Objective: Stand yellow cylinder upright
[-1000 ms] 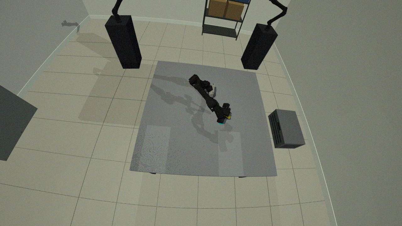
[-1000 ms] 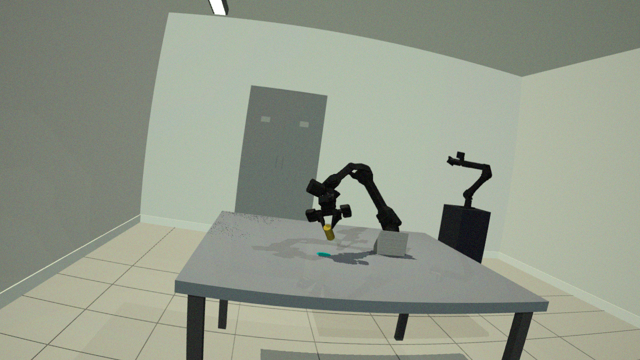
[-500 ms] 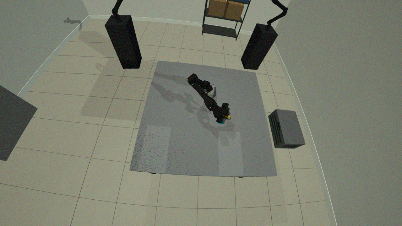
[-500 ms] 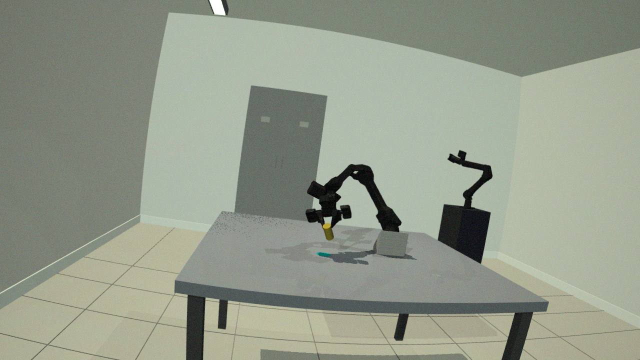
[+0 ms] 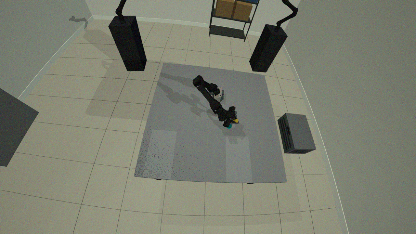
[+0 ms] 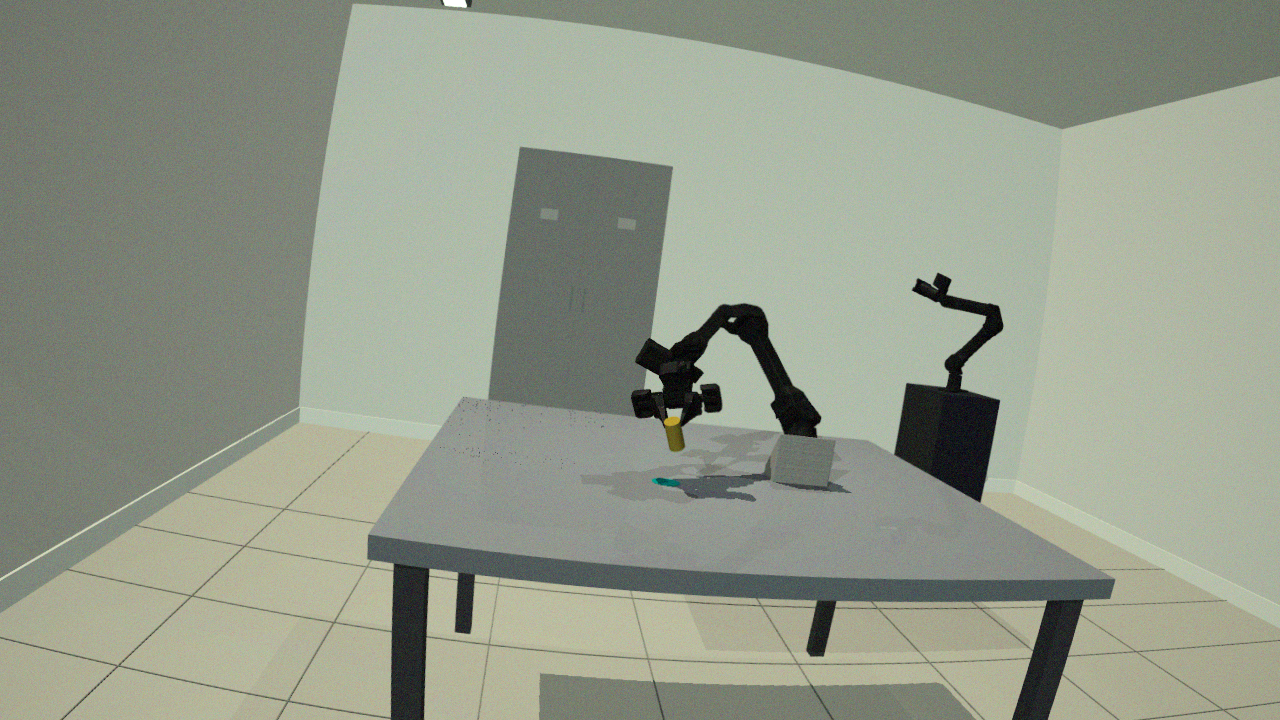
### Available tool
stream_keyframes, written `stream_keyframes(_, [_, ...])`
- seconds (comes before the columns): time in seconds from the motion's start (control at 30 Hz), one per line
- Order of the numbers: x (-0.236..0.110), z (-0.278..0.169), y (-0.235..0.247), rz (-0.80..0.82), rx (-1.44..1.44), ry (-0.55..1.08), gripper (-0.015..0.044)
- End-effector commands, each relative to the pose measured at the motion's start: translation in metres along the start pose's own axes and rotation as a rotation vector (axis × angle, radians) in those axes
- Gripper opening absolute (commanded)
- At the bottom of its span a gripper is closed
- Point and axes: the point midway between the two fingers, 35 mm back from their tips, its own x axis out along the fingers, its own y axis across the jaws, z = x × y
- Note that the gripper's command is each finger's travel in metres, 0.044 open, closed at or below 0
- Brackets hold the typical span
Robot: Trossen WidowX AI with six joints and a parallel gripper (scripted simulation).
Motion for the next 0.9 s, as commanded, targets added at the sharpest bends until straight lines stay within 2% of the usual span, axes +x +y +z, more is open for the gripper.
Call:
stream_keyframes(0.0, [-0.004, 0.002, 0.000, -0.005, -0.016, -0.038, 0.0105])
stream_keyframes(0.87, [-0.019, 0.001, 0.001, -0.050, -0.090, -0.226, 0.0105])
